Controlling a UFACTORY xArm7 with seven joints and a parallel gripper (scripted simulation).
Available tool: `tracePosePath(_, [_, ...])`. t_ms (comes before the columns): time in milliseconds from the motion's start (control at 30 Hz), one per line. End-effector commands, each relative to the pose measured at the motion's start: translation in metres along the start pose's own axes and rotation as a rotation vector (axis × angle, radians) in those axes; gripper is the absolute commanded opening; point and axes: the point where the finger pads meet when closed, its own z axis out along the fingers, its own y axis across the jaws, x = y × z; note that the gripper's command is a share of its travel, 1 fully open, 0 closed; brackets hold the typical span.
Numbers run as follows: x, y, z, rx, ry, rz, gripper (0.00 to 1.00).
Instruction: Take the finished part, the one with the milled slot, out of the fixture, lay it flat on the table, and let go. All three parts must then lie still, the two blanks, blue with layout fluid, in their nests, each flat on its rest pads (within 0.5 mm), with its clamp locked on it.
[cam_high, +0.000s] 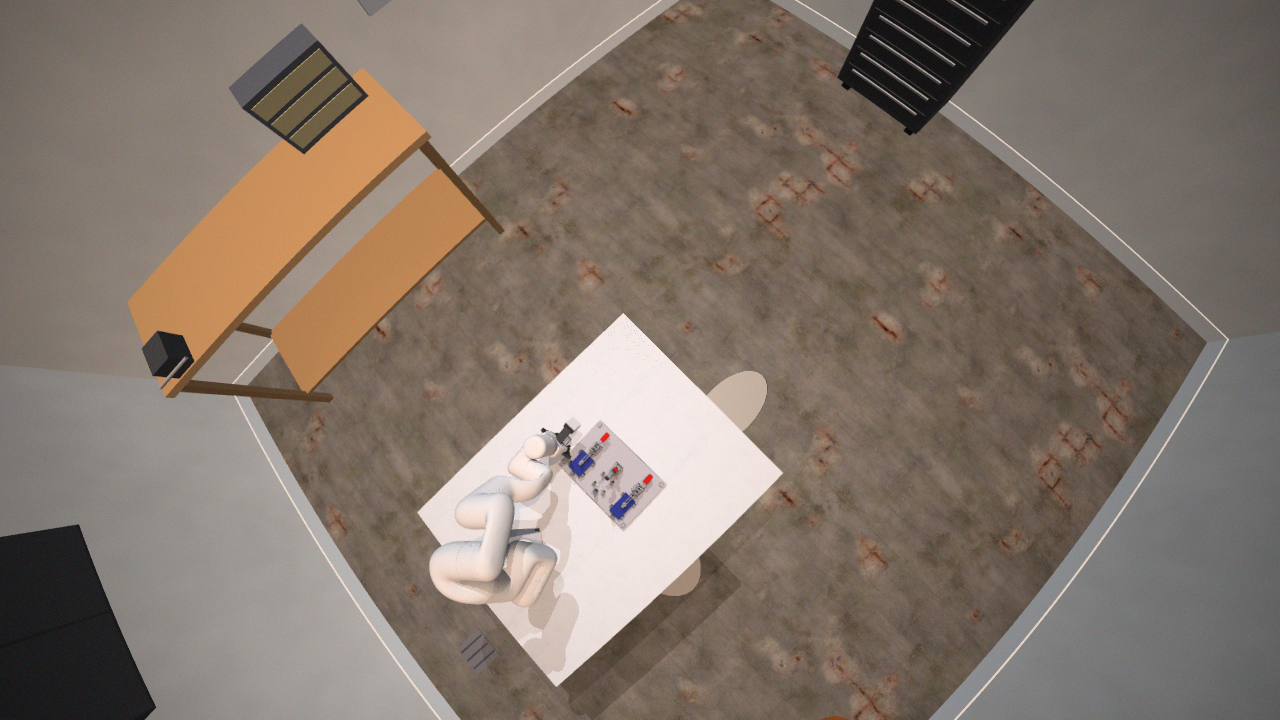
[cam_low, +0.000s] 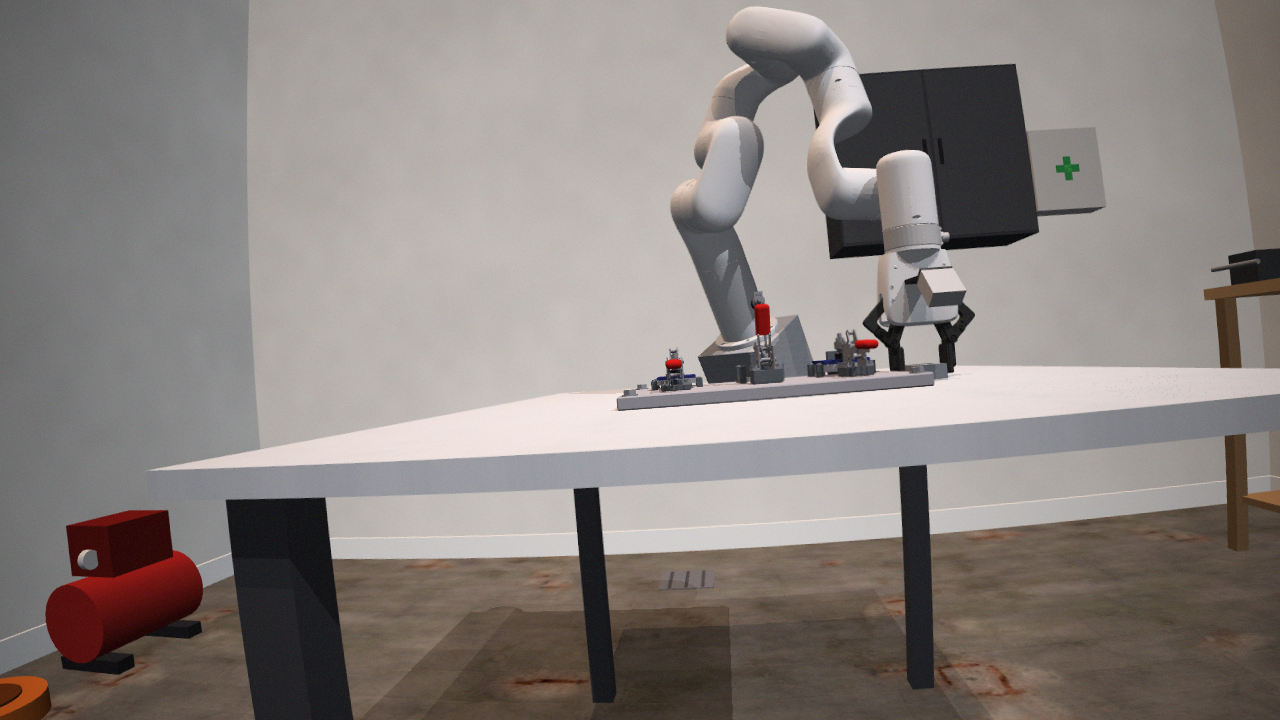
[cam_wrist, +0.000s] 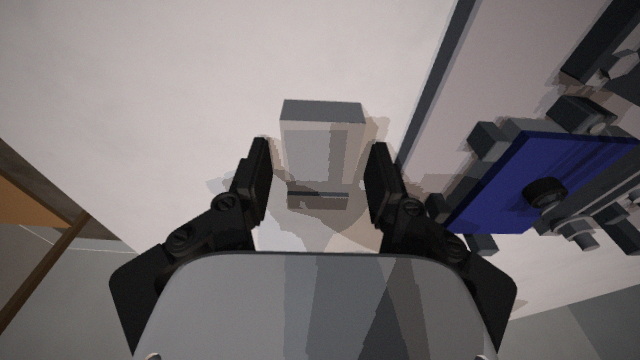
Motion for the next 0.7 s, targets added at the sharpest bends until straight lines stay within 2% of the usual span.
tracePosePath(0, [0.0008,-0.0010,-0.0008,0.002,0.002,0.000,0.69])
tracePosePath(667, [0.0008,-0.0010,-0.0026,0.002,0.002,0.000,0.69])
